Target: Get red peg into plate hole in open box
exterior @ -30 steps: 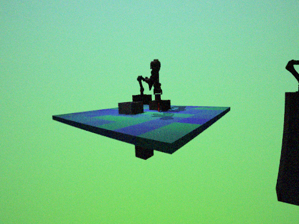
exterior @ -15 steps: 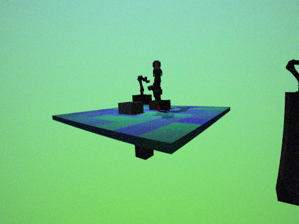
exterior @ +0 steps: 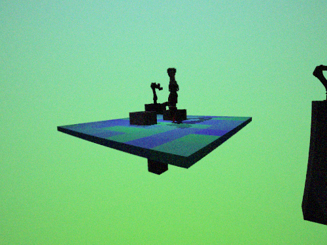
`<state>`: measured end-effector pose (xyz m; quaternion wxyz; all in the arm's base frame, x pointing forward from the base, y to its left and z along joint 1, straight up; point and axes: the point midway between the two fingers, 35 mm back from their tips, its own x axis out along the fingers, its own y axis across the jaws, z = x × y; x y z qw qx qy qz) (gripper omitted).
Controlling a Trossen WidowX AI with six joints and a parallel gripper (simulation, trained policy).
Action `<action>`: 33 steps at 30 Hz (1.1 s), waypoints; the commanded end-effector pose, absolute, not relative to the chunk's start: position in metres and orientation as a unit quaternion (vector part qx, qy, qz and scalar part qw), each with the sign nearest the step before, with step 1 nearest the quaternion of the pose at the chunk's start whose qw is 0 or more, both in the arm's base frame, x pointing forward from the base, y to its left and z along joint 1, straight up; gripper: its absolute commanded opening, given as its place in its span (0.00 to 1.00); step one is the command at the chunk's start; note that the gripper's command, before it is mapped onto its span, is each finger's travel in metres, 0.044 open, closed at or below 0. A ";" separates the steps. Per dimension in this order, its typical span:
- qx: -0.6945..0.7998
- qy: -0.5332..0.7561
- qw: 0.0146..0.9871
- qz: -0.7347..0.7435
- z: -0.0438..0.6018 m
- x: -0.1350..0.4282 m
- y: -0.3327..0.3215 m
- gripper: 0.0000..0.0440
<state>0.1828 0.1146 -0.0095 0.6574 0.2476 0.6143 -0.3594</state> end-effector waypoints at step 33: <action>0.273 0.597 0.681 -0.324 0.011 0.203 0.112 0.00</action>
